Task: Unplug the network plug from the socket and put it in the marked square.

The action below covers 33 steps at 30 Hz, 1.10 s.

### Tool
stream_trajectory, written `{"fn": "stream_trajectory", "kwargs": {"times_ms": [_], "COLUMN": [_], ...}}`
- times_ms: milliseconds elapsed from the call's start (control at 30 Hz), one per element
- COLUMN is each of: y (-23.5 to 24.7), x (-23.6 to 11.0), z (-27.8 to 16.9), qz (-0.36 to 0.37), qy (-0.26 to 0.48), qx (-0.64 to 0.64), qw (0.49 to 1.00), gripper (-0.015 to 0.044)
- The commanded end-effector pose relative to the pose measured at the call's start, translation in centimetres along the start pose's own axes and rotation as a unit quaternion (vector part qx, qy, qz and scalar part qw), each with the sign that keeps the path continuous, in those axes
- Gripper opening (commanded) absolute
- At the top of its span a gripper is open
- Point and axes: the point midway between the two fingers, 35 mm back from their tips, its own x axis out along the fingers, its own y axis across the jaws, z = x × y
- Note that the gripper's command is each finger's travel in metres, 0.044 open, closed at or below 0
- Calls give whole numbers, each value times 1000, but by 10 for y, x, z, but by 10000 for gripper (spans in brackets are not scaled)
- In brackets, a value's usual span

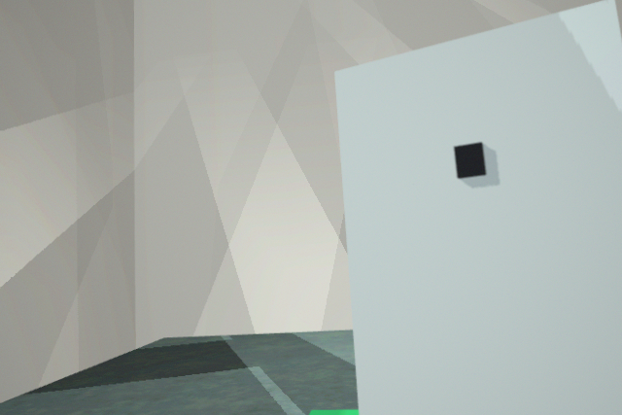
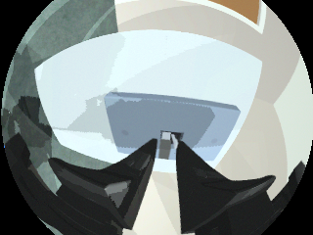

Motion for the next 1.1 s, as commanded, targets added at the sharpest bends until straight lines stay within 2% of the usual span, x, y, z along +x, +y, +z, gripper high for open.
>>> {"fn": "stream_trajectory", "kwargs": {"times_ms": [0, 300, 1067], "y": [0, 0, 0], "x": [0, 0, -11], "z": [1, 1, -2], "qz": [1, 1, 1], "qy": [-3, -3, -2], "qx": [-2, -2, -2], "qw": [1000, 1000, 1000], "gripper": [56, 0, 0]}}
